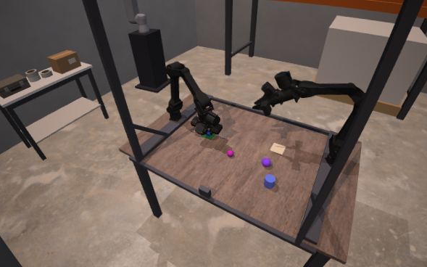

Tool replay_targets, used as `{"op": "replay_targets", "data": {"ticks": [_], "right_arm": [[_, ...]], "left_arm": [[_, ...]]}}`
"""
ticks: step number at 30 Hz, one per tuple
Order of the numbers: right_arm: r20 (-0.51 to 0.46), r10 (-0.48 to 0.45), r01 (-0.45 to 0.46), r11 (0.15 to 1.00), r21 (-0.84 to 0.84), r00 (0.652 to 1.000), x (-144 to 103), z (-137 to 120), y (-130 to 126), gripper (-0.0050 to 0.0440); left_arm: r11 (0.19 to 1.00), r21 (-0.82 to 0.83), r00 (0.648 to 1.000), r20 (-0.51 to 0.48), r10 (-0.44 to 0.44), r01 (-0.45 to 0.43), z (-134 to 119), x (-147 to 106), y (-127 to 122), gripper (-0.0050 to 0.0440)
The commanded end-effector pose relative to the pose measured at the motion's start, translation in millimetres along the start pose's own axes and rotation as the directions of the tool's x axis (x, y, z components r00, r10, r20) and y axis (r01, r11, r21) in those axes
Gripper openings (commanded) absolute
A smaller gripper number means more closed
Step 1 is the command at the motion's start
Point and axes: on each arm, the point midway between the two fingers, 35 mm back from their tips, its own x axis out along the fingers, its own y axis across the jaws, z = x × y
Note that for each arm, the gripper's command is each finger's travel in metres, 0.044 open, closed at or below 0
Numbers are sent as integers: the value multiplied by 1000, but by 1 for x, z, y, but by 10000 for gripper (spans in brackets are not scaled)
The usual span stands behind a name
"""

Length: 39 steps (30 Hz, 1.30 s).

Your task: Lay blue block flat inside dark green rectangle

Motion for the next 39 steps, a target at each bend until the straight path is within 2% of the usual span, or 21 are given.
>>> {"op": "replay_targets", "data": {"ticks": [1, 11, 18, 22, 28, 33, 35, 39], "right_arm": [[22, -2, 2, 1000, 0, 1000, -5, 7, 0, 200], [22, -2, 2, 1000, 0, 1000, -5, 7, 0, 200], [30, 2, -2, 1000, -3, 1000, -9, 5, 4, 200], [92, 43, -41, 999, -28, 995, -21, 8, 24, 200], [212, 134, -120, 990, -78, 968, -50, 10, 61, 200], [299, 207, -180, 977, -116, 931, -74, 8, 87, 200], [299, 207, -180, 977, -116, 931, -74, 8, 87, 200], [382, 283, -242, 958, -153, 880, -100, 3, 110, 200]], "left_arm": [[1000, -3, 1000, 4, 24, -24, 0, -6, 4, 200], [999, -9, 999, 13, 43, -43, 0, -65, 6, 440], [998, -53, 999, 26, 34, -33, -2, -69, 2, 440], [973, -230, 996, 78, 45, -26, -7, -74, -2, 440], [858, -513, 983, 162, 91, 4, -14, -84, -8, 440], [725, -687, 967, 211, 141, 45, -19, -91, -13, 440], [725, -687, 967, 211, 141, 45, -19, -91, -13, 440], [554, -827, 948, 248, 201, 99, -23, -99, -17, 440]]}}
